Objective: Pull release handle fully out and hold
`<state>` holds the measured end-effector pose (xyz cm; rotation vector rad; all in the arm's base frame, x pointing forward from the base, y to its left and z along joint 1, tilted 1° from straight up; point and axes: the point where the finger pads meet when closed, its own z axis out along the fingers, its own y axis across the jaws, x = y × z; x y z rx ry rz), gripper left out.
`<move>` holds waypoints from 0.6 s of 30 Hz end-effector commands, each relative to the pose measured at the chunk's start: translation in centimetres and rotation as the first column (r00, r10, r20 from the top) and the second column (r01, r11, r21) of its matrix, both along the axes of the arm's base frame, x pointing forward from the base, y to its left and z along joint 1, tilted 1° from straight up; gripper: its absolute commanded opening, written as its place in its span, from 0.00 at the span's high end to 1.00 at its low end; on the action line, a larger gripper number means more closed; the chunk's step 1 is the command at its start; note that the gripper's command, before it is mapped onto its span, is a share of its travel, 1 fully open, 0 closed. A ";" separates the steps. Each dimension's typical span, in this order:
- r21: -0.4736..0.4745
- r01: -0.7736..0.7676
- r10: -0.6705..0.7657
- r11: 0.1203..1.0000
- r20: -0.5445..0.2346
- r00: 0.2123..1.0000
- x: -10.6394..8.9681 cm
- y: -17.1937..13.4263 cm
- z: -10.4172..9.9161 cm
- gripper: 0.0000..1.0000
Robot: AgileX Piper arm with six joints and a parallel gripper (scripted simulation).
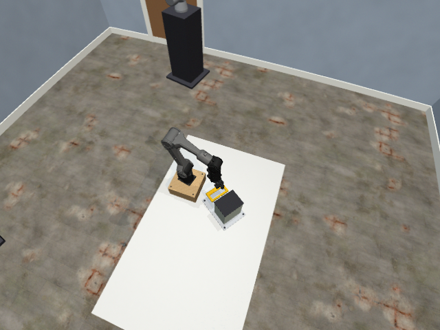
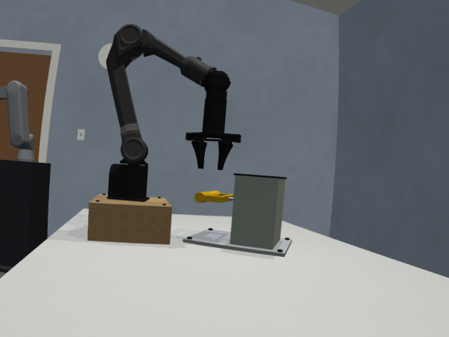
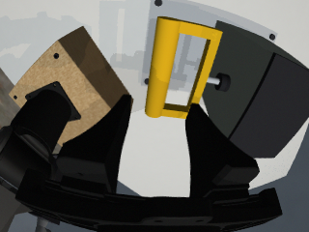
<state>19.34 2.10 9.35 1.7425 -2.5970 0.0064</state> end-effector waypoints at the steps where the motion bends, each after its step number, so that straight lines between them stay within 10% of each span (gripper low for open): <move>1: 0.001 0.001 -0.001 1.000 0.001 1.000 0.0 0.0 0.0 0.33; 18: 0.001 0.000 0.000 1.000 -0.003 1.000 0.0 -0.1 -1.3 0.33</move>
